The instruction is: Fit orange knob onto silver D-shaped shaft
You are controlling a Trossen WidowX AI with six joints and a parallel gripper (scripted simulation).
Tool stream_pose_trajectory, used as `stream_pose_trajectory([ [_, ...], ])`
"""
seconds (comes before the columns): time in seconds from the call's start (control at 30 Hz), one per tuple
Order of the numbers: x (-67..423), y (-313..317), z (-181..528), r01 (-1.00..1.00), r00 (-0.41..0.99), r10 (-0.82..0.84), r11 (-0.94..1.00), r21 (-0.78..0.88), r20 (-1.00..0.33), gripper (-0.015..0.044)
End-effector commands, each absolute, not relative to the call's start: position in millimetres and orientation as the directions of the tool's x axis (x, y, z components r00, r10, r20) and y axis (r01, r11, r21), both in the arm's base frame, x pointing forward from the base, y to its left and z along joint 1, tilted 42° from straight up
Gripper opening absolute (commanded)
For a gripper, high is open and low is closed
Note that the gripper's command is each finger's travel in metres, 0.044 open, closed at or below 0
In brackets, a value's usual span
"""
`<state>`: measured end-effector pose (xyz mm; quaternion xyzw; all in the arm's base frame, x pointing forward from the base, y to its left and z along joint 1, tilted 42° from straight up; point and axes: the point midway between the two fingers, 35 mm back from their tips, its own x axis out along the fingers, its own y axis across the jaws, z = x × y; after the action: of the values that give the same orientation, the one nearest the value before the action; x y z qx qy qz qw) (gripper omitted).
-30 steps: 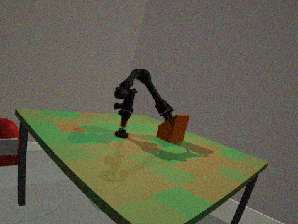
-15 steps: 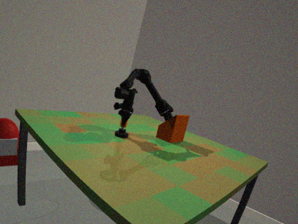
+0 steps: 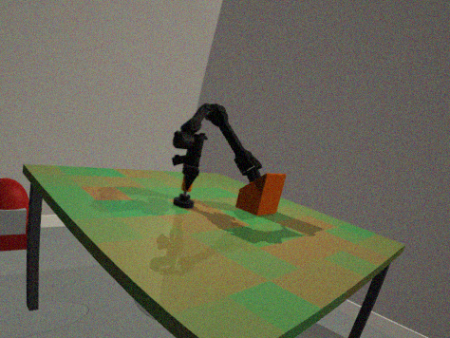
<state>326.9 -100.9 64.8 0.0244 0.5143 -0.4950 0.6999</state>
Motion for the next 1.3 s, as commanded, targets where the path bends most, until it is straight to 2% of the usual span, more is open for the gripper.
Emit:
stream_pose_trajectory([
  [0.0, 330.0, -99.7, 64.4, 0.683, -0.014, -0.670, 0.535, -0.497, -0.742, 0.0000],
  [0.7, 327.3, -100.3, 66.2, 0.683, -0.014, -0.670, 0.535, -0.497, -0.742, 0.0000],
  [0.93, 326.2, -99.9, 65.6, 0.525, -0.014, -0.670, 0.626, -0.576, -0.742, 0.0000],
  [1.27, 328.6, -99.8, 64.3, 0.516, -0.014, -0.670, 0.631, -0.579, -0.742, 0.0000],
])
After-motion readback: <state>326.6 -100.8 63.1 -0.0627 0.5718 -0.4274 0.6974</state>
